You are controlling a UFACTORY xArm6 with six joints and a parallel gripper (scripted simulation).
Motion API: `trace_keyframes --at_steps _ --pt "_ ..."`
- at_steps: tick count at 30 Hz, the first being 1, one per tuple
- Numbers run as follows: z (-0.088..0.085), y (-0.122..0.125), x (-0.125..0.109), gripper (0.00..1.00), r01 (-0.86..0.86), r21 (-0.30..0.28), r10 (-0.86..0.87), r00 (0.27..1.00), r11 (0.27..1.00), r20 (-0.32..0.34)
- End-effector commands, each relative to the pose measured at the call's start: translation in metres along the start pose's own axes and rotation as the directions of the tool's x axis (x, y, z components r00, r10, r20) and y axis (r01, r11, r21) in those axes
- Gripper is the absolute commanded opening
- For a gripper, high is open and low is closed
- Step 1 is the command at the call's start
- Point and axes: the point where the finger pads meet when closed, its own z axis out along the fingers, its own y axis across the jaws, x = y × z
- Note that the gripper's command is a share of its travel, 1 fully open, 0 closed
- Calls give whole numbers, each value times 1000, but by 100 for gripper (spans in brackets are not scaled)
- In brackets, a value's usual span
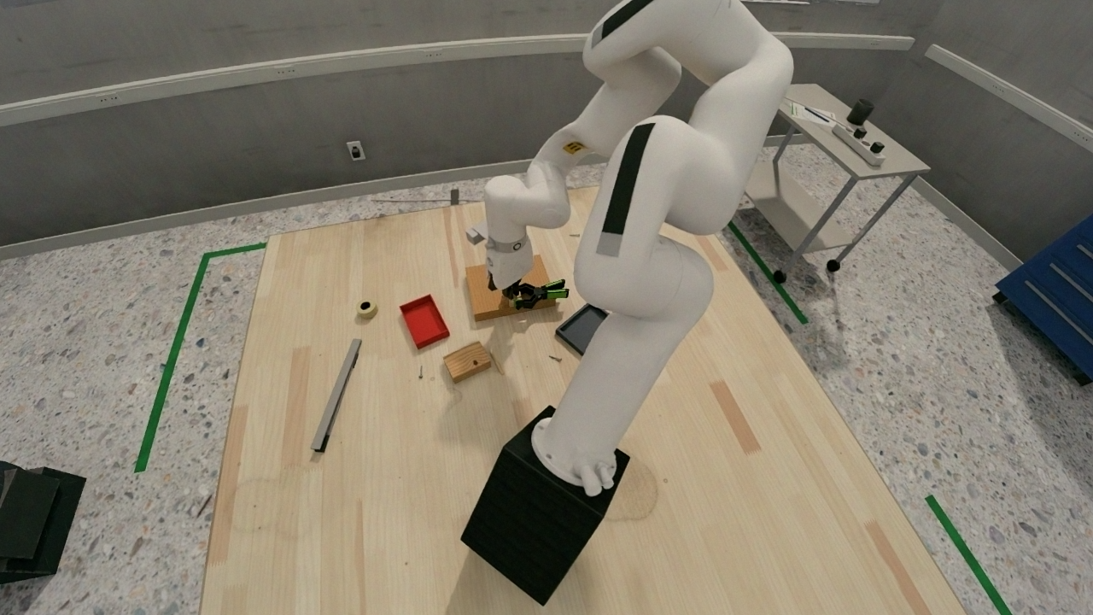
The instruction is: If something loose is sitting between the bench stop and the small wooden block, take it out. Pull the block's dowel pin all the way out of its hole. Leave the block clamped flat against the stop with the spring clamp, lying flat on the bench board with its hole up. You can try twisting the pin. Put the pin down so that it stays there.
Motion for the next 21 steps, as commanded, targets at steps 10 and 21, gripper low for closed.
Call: trace_keyframes --at_steps 10,21 --pt "-1 0 1 0 -149 -1 149 989 989 -4" --pt "-1 0 1 0 -247 -1 247 969 969 -4"
